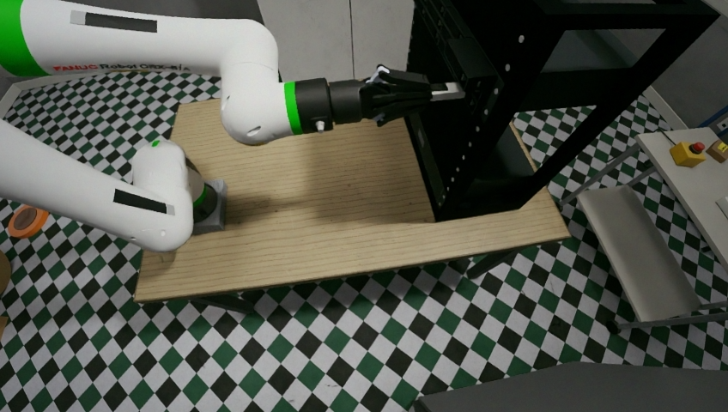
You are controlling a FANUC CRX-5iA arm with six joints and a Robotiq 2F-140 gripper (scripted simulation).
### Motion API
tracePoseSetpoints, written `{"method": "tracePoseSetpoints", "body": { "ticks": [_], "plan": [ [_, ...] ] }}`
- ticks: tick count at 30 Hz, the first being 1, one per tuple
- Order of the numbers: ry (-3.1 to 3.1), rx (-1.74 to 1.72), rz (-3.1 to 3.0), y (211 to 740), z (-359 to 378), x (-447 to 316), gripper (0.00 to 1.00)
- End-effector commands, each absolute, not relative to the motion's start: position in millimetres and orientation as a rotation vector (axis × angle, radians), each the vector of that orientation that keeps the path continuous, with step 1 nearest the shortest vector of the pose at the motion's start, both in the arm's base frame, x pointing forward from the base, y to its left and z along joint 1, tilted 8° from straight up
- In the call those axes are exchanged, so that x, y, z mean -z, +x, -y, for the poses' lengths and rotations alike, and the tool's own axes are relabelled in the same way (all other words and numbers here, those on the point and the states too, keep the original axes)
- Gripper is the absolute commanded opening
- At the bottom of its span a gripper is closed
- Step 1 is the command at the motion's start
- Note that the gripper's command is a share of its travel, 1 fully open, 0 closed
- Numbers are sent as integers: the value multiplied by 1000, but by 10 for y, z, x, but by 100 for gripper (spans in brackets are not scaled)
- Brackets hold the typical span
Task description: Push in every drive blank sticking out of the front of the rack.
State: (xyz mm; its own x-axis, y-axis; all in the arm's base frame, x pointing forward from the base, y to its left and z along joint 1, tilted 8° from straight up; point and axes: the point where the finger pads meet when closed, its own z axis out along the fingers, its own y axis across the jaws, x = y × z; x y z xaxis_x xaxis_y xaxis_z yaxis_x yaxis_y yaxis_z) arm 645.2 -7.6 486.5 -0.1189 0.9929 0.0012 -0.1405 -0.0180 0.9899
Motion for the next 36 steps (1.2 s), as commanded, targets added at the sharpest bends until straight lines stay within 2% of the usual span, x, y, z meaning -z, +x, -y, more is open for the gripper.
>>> {"method": "tracePoseSetpoints", "body": {
  "ticks": [1, 36],
  "plan": [
    [1050, -1367, -1182, 6452, 76, -4877, 10],
    [1050, -1367, -1182, 6487, 72, -4883, 10]
  ]
}}
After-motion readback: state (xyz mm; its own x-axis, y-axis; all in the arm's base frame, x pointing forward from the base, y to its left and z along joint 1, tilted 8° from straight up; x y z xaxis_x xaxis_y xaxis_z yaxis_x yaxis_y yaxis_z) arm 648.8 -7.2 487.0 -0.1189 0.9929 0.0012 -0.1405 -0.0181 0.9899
